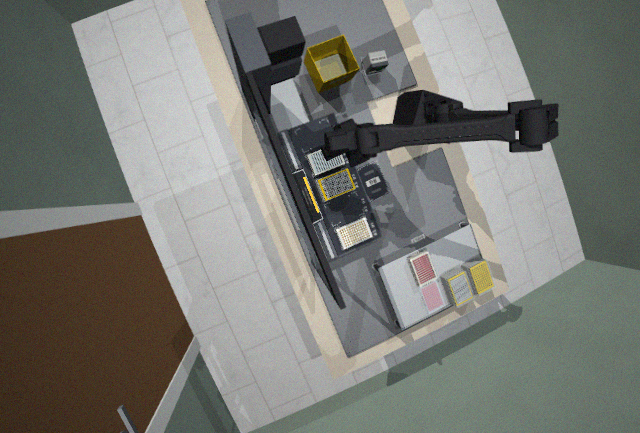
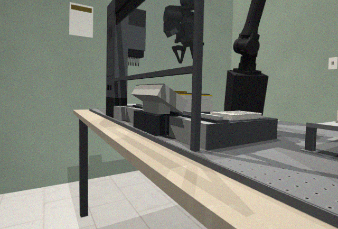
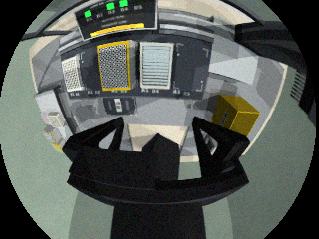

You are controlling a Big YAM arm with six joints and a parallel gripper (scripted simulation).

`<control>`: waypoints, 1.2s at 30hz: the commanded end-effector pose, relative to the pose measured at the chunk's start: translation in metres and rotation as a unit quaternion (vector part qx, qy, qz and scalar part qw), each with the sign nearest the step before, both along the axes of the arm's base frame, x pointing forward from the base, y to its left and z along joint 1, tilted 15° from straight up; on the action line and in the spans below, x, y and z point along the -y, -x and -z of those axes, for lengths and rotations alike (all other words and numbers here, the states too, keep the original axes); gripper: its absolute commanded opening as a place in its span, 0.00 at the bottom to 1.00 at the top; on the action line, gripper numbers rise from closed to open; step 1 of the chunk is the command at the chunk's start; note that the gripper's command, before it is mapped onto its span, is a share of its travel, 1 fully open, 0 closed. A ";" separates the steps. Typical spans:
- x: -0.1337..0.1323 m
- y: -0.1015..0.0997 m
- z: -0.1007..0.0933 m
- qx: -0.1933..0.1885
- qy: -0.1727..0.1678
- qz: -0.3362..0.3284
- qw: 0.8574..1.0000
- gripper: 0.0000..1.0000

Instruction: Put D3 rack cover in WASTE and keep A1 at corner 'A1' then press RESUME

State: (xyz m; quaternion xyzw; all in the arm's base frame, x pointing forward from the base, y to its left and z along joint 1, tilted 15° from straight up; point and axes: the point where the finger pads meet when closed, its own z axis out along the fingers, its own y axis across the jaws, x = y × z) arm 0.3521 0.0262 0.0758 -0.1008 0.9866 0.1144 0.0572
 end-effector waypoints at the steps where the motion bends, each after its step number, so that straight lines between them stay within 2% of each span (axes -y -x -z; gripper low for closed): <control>1: -0.015 -0.032 -0.029 0.036 0.001 0.024 0.999 1.00; 11: -0.056 -0.034 -0.031 0.018 0.000 0.024 1.000 1.00; 21: -0.106 -0.041 -0.044 0.016 -0.001 0.024 1.000 1.00; 28: -0.123 -0.044 -0.048 0.016 -0.002 0.024 1.000 1.00; 30: -0.123 -0.042 -0.035 0.017 -0.002 0.024 1.000 1.00; 31: -0.116 -0.031 -0.019 0.001 0.003 0.030 1.000 1.00; 36: -0.124 -0.031 -0.003 0.001 0.003 0.024 1.000 1.00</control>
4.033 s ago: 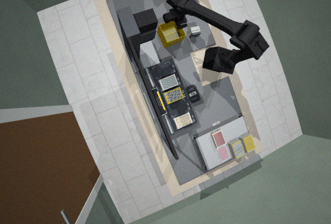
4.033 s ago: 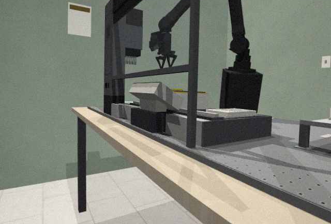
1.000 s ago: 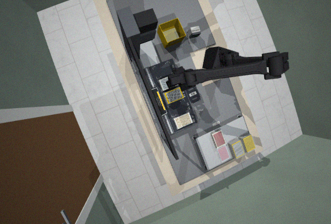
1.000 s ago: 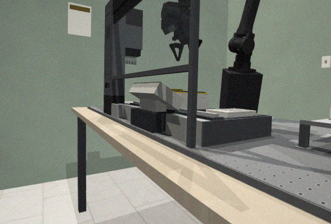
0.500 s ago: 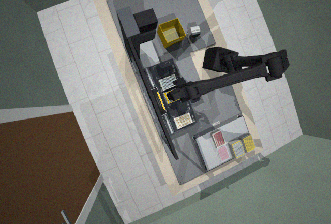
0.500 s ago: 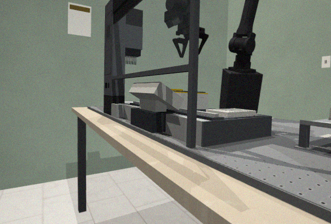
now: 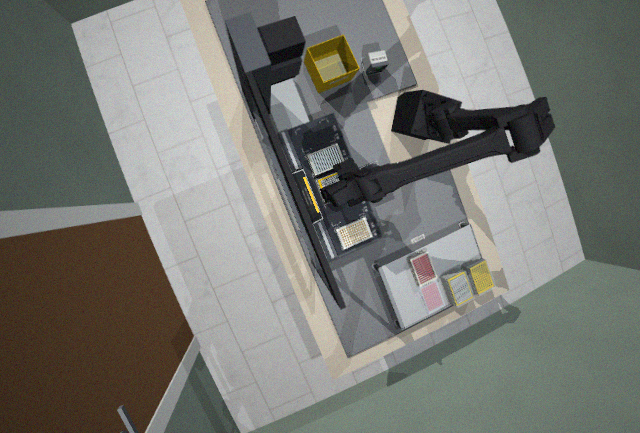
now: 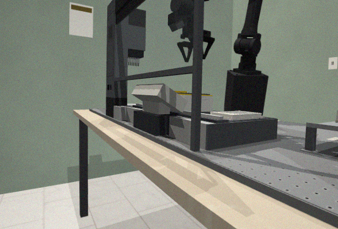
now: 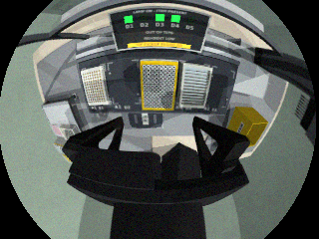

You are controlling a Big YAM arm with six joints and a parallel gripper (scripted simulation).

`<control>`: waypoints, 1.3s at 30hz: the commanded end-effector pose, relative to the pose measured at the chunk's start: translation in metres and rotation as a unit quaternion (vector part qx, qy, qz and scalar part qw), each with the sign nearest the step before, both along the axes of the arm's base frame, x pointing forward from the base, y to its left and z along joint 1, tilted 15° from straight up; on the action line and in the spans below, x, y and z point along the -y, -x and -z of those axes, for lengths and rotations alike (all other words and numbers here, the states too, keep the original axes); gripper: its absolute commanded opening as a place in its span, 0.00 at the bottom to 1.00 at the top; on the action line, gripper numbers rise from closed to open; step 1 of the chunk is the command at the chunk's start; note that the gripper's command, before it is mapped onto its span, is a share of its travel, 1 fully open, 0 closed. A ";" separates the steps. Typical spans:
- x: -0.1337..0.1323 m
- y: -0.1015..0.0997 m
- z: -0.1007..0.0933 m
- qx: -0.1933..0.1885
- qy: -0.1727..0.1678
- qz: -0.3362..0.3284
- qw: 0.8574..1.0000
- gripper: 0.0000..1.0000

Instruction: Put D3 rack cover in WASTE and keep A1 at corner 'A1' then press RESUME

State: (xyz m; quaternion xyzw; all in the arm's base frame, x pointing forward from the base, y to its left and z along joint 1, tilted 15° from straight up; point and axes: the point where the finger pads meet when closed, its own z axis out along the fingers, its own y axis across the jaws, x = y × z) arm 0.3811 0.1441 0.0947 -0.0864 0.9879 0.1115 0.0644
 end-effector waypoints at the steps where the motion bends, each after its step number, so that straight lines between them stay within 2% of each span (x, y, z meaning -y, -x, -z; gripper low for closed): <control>1: -0.007 -0.002 0.019 -0.005 0.001 0.008 1.000 1.00; 4: -0.008 -0.002 0.023 -0.005 0.001 0.008 1.000 1.00; 19: -0.019 -0.007 0.071 -0.005 0.001 0.009 1.000 1.00; 21: -0.019 -0.007 0.071 -0.005 0.001 0.009 1.000 1.00; 22: -0.018 -0.018 0.057 0.010 -0.004 0.009 1.000 1.00; 39: -0.018 -0.018 0.057 0.010 -0.004 0.009 1.000 1.00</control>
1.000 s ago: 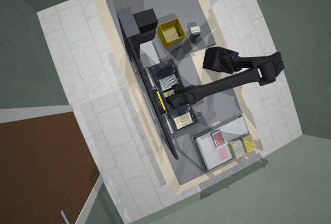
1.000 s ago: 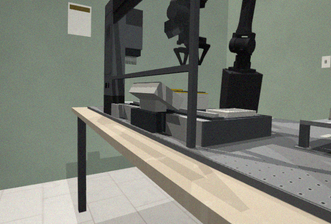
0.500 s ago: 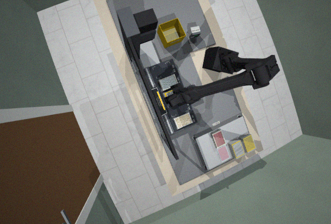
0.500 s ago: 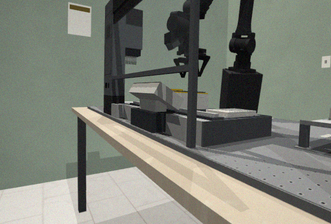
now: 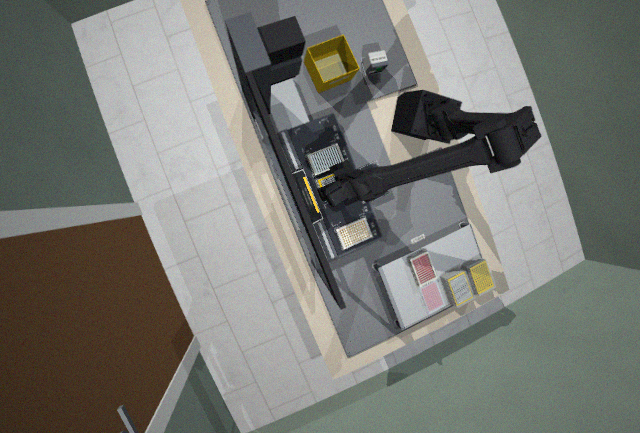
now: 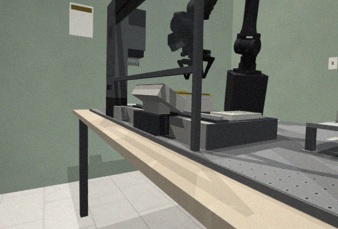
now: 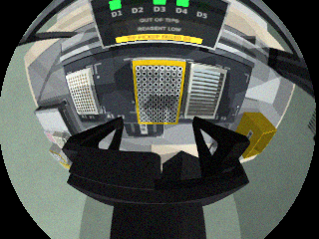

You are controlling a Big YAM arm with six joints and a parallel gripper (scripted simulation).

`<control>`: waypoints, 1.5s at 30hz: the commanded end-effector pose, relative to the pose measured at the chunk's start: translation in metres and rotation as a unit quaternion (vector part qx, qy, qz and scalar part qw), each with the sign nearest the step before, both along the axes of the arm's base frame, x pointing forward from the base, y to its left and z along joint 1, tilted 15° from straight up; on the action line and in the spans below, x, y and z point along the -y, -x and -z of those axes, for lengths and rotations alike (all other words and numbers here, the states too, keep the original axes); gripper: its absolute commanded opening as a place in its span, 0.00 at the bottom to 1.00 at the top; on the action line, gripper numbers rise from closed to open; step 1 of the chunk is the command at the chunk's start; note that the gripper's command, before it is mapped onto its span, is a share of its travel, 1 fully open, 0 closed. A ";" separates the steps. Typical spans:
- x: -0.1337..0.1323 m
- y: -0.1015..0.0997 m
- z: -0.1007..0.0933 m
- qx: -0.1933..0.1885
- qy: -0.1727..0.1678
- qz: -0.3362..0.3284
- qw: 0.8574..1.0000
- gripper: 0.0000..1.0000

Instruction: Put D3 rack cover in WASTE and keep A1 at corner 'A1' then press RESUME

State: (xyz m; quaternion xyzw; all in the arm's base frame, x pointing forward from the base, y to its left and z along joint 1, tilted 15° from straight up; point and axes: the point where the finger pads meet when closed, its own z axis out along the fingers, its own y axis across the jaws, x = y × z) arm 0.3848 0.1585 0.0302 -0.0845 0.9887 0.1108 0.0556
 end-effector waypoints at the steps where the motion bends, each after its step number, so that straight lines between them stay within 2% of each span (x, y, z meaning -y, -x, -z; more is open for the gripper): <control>1: -0.003 -0.014 -0.008 0.019 -0.006 0.008 1.000 1.00; 16: -0.003 -0.014 -0.008 0.019 -0.006 0.008 1.000 1.00; 19: 0.002 -0.024 -0.033 0.032 -0.010 0.020 0.999 1.00; 31: 0.011 -0.019 -0.074 0.036 -0.011 0.009 0.999 1.00; 33: 0.011 -0.019 -0.074 0.036 -0.011 0.009 0.999 1.00; 43: 0.019 -0.014 -0.108 0.038 -0.011 0.009 0.999 1.00; 45: 0.014 -0.013 -0.108 0.038 -0.011 0.004 0.999 1.00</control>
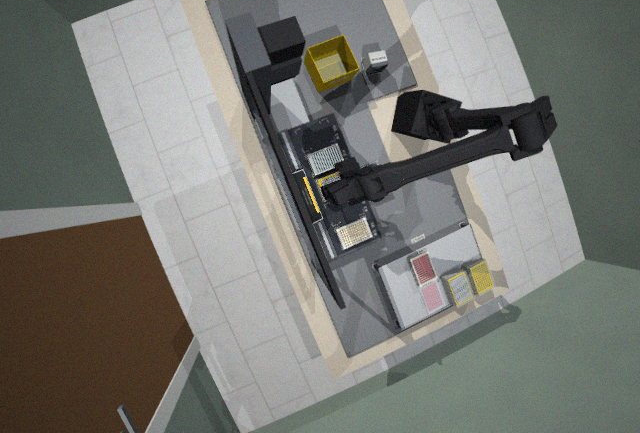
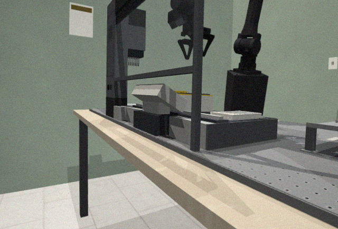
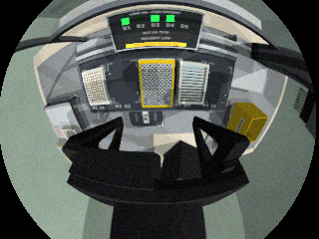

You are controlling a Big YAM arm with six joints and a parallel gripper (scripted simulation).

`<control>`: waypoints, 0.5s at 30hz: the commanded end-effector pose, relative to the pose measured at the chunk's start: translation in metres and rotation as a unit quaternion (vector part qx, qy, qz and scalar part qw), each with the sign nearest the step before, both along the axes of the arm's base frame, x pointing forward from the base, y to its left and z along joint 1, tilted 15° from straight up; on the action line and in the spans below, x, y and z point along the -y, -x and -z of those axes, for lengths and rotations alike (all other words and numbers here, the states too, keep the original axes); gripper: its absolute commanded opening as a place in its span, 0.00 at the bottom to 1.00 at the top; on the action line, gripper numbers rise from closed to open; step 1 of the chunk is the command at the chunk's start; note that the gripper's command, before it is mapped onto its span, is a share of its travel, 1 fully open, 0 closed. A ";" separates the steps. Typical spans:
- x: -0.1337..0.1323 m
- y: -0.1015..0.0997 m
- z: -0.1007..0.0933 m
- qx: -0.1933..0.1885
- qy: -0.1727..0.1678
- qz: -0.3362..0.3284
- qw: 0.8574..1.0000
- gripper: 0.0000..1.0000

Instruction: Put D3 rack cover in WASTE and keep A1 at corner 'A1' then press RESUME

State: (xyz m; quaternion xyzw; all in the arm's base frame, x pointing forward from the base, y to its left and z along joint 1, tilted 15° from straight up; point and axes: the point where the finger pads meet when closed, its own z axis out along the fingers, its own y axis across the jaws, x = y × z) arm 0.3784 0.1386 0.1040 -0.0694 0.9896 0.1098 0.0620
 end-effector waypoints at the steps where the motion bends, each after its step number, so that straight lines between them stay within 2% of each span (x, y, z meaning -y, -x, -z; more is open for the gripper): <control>1: -0.006 -0.019 -0.032 0.031 -0.010 -0.013 0.999 1.00; 2: 0.005 -0.014 -0.025 0.023 -0.007 -0.007 1.000 1.00; 3: 0.013 0.001 -0.011 0.008 -0.003 -0.007 1.000 1.00; 5: 0.013 0.001 -0.011 0.008 -0.003 -0.007 1.000 1.00; 15: 0.061 0.011 0.000 0.008 -0.003 -0.007 1.000 1.00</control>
